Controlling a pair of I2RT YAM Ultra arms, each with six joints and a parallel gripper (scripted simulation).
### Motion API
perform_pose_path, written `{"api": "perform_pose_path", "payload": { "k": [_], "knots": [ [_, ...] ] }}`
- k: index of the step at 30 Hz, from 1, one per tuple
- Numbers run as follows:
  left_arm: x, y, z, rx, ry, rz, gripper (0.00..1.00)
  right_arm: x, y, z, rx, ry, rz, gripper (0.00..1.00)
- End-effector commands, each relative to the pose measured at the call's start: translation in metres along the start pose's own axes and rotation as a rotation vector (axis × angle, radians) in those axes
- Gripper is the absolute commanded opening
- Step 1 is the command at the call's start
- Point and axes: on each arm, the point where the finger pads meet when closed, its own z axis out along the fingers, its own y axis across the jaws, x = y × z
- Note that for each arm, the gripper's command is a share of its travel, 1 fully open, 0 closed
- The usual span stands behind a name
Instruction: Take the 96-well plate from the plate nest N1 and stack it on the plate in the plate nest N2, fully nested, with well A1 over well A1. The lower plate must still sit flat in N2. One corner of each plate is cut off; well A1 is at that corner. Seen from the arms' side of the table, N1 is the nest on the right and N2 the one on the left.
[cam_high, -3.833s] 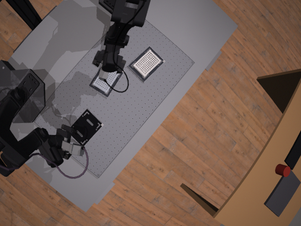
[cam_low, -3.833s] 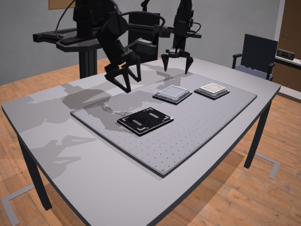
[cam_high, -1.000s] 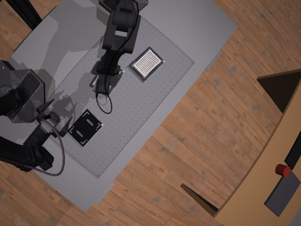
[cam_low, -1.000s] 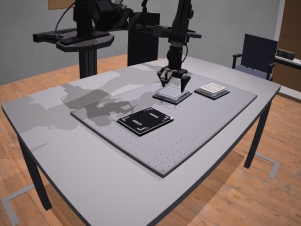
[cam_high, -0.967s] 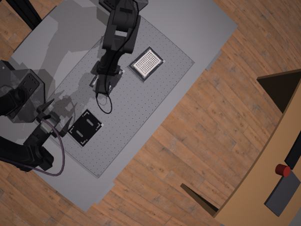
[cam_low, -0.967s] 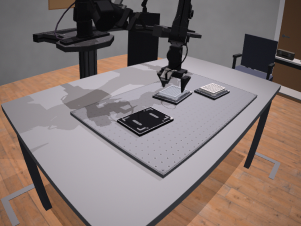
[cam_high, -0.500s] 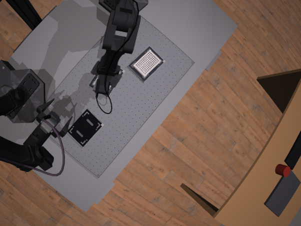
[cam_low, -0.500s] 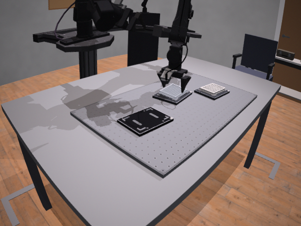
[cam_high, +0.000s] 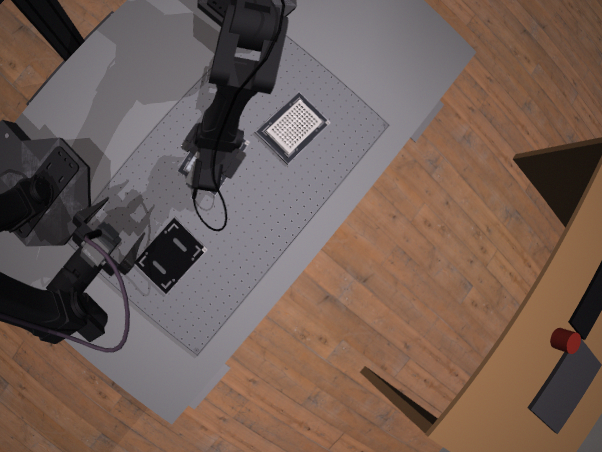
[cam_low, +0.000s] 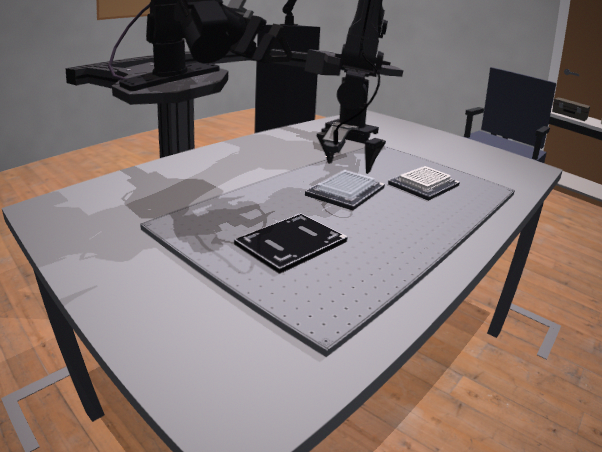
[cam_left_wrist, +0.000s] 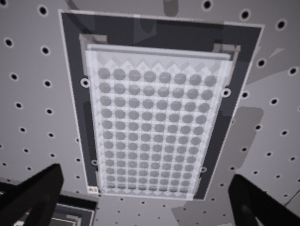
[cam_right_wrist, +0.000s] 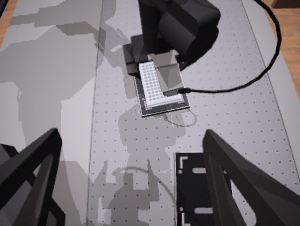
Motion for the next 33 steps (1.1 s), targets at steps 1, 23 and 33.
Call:
{"api": "perform_pose_path", "payload": {
  "k": [1, 23, 33],
  "knots": [
    [0.006, 0.0, -0.01, 0.01, 0.009, 0.001, 1.0, -0.008, -0.007, -0.004, 0.02, -0.019, -0.015, 1.0],
    [0.001, -0.003, -0.017, 0.008, -0.008, 0.001, 1.0, -0.008, -0.007, -0.004, 0.02, -0.019, -0.015, 1.0],
    [-0.006, 0.003, -0.004, 0.001, -0.023, -0.002, 1.0, -0.008, -0.007, -0.004, 0.02, -0.019, -0.015, 1.0]
  ]
}}
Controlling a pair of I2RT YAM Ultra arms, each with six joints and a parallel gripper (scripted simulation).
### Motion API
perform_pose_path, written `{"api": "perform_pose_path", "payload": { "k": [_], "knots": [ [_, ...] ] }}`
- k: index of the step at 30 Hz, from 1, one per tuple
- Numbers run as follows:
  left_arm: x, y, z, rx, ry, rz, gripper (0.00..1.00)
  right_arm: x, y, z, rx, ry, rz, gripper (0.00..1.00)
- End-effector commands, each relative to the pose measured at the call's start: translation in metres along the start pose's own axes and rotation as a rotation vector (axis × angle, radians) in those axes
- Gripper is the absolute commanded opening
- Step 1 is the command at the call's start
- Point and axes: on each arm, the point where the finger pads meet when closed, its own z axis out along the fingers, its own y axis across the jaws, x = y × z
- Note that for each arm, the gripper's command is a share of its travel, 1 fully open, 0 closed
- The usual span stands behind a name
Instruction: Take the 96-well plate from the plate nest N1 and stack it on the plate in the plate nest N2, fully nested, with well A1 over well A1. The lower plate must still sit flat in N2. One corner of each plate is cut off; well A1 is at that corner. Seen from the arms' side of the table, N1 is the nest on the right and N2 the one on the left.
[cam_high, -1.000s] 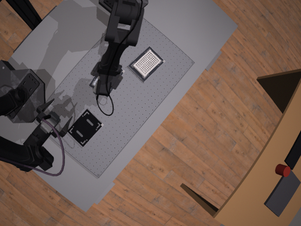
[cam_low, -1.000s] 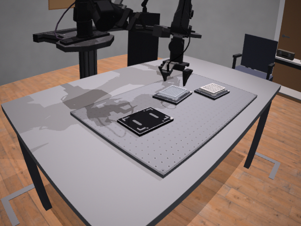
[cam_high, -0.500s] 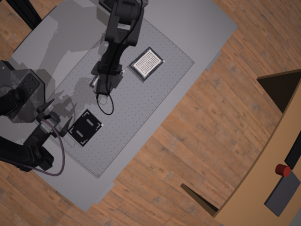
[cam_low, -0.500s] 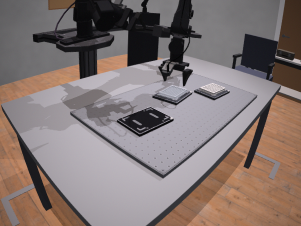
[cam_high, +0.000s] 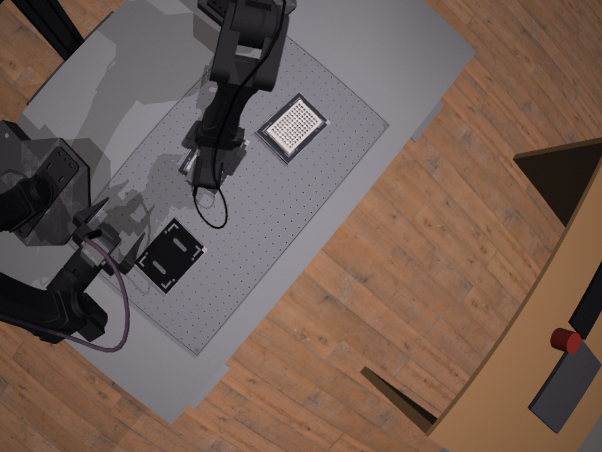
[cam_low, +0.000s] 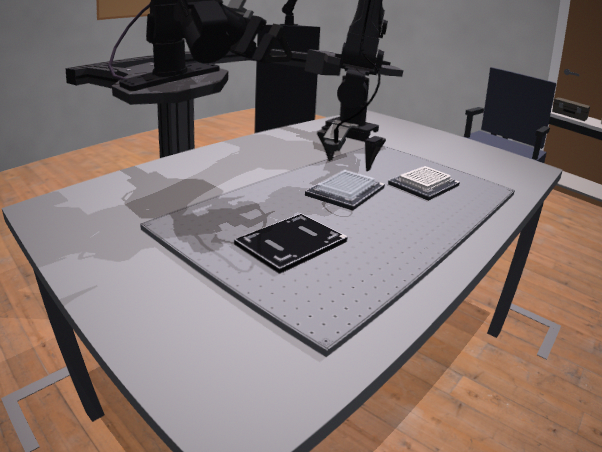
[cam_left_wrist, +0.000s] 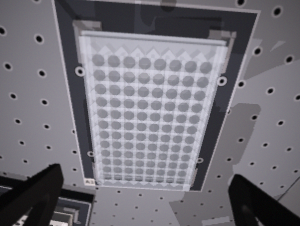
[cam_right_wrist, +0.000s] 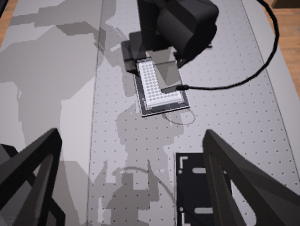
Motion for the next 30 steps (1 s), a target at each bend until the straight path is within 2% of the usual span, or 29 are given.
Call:
{"api": "perform_pose_path", "payload": {
  "k": [1, 30],
  "knots": [
    [-0.013, 0.006, 0.001, -0.008, -0.035, -0.002, 1.0, -0.008, -0.007, -0.004, 0.02, -0.019, -0.015, 1.0],
    [-0.013, 0.007, 0.041, -0.009, -0.034, -0.002, 1.0, -0.008, -0.007, -0.004, 0.02, -0.019, -0.015, 1.0]
  ]
}}
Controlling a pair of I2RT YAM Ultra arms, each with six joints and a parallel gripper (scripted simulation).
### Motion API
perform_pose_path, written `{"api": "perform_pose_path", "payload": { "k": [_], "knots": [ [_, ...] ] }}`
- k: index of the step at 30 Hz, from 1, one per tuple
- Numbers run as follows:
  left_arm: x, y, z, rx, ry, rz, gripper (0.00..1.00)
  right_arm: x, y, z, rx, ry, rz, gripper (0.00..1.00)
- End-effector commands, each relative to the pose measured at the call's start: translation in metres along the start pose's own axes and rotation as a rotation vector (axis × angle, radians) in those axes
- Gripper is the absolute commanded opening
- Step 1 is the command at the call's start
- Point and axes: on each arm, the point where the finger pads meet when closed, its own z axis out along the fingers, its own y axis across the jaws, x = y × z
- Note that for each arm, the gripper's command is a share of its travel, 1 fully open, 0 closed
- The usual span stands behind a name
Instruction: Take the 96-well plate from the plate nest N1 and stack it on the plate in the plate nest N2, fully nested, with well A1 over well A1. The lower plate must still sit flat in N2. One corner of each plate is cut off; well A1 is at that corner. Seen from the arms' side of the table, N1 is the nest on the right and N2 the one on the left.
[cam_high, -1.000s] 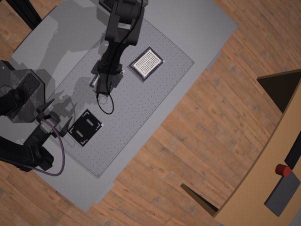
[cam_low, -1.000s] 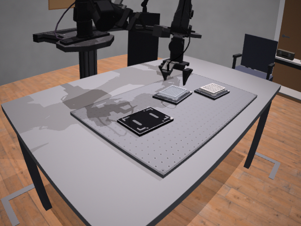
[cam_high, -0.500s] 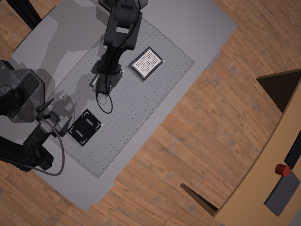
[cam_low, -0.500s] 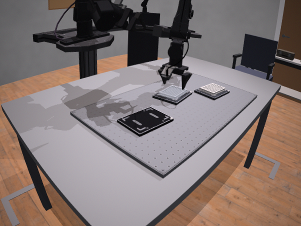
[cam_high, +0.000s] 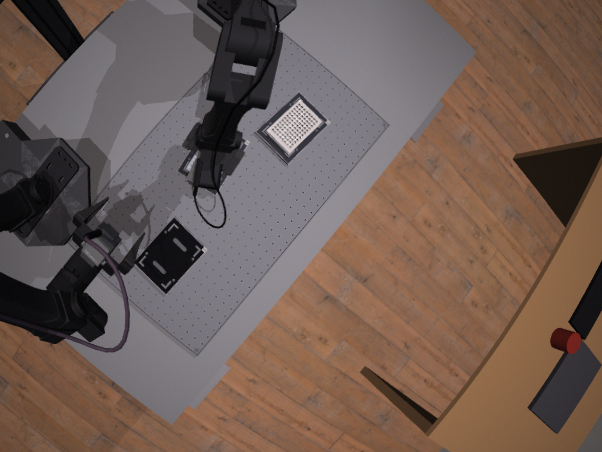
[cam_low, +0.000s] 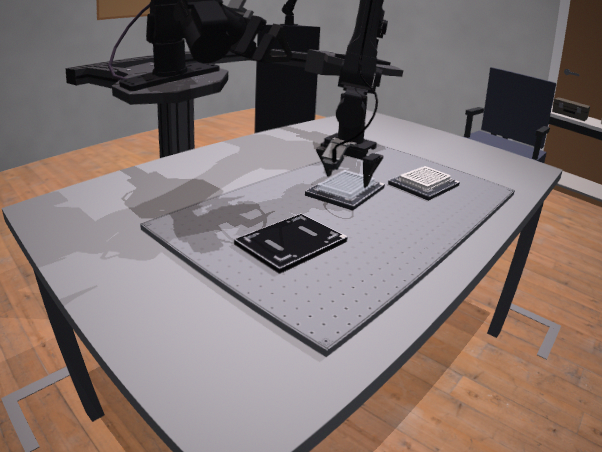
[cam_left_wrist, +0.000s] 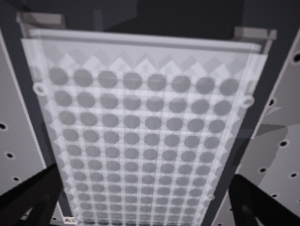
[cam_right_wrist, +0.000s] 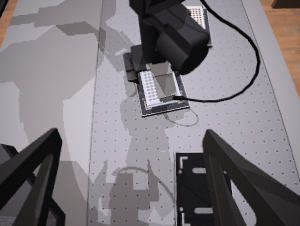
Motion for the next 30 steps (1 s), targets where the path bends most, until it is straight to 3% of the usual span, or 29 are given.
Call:
{"api": "perform_pose_path", "payload": {
  "k": [1, 12, 13, 20, 29, 30],
  "knots": [
    [-0.0166, 0.0102, 0.0014, -0.016, -0.048, -0.006, 1.0, -0.008, -0.0066, -0.0044, 0.02, -0.019, -0.015, 1.0],
    [-0.018, 0.0107, -0.0001, -0.018, -0.052, -0.009, 1.0, -0.008, -0.0066, -0.0044, 0.02, -0.019, -0.015, 1.0],
    [-0.018, 0.0107, -0.0001, -0.018, -0.052, -0.009, 0.96, -0.008, -0.0066, -0.0044, 0.02, -0.019, -0.015, 1.0],
    [-0.0144, 0.0079, -0.0005, -0.011, -0.049, -0.008, 0.92, -0.008, -0.0066, -0.0044, 0.02, -0.019, -0.015, 1.0],
    [-0.0155, 0.0065, -0.0037, -0.014, -0.056, -0.005, 0.79, -0.008, -0.0066, -0.0044, 0.02, -0.019, -0.015, 1.0],
    [-0.0106, 0.004, -0.0025, -0.01, -0.048, -0.005, 0.67, -0.008, -0.0066, -0.0044, 0.02, -0.019, -0.015, 1.0]
  ]
}}
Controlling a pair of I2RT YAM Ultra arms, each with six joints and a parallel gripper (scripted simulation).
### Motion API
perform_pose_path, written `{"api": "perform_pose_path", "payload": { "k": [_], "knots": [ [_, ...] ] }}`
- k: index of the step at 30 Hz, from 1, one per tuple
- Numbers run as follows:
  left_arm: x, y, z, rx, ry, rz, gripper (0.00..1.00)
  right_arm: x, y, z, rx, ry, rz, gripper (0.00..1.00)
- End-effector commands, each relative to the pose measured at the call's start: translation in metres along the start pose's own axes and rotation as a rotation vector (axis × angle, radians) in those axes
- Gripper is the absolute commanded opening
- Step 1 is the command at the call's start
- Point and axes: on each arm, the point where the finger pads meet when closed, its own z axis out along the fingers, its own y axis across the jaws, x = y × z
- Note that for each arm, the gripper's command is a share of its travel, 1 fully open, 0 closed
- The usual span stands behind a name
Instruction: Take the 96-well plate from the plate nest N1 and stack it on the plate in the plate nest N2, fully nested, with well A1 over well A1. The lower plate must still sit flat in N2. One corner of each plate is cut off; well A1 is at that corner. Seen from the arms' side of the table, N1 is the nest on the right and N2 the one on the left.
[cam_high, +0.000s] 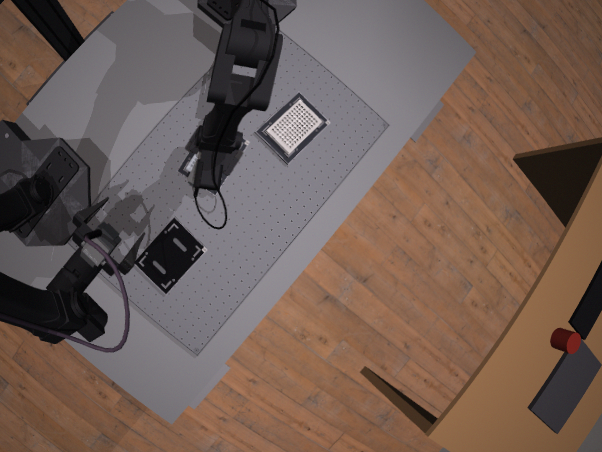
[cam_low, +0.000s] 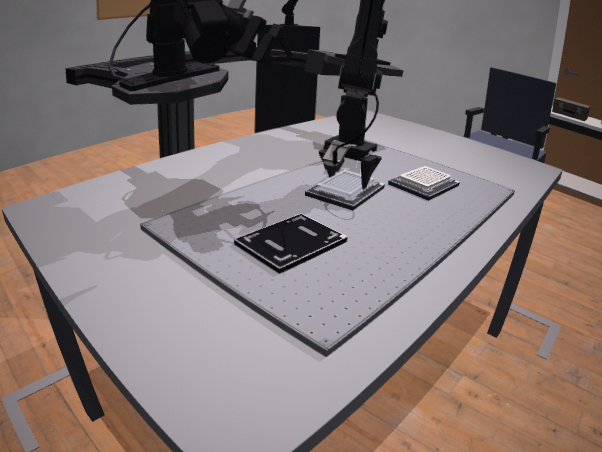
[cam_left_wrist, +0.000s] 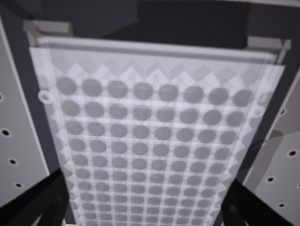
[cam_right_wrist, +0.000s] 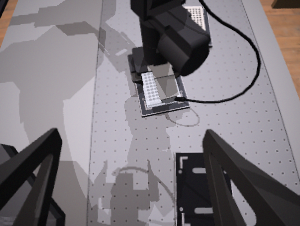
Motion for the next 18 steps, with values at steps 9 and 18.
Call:
{"api": "perform_pose_path", "payload": {
  "k": [9, 18],
  "knots": [
    [-0.002, -0.004, -0.031, 0.011, -0.015, 0.0, 0.79, -0.008, -0.007, -0.004, 0.02, -0.019, -0.016, 1.0],
    [-0.005, 0.003, -0.056, -0.006, -0.037, 0.029, 0.79, -0.005, -0.014, -0.007, 0.04, 0.007, -0.03, 1.0]
  ]
}}
